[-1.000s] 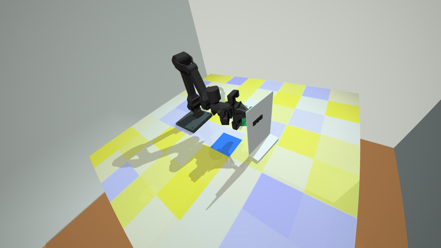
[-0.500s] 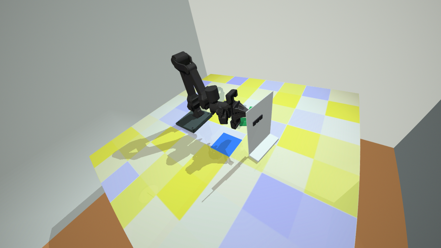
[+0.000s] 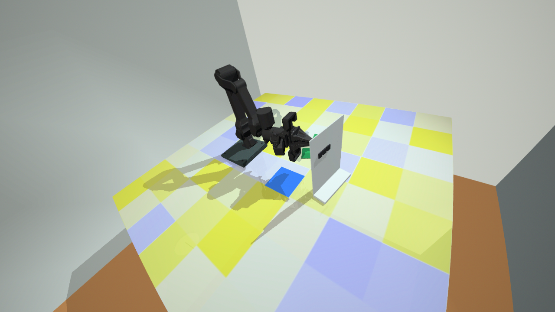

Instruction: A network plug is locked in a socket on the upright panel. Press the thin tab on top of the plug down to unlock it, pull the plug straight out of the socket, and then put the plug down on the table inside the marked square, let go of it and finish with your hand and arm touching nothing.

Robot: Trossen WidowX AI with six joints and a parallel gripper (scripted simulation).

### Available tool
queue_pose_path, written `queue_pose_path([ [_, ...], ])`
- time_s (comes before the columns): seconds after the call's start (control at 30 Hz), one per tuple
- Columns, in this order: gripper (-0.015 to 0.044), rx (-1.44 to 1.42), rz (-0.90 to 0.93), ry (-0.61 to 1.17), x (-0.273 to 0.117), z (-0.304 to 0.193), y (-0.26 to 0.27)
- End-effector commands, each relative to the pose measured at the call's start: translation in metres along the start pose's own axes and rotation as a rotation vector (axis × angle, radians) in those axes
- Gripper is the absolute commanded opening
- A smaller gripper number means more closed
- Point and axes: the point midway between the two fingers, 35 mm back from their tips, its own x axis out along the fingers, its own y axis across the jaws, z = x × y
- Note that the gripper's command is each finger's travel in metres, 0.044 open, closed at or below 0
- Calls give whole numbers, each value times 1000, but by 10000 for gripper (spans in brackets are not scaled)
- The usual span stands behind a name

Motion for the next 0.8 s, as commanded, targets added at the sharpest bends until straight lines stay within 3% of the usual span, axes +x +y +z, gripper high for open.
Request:
queue_pose_path([
  [0.0, 0, 5, 0, 4, -4, -1, 0],
  [0.77, 0, 5, -1, 4, -17, -3, 0],
])
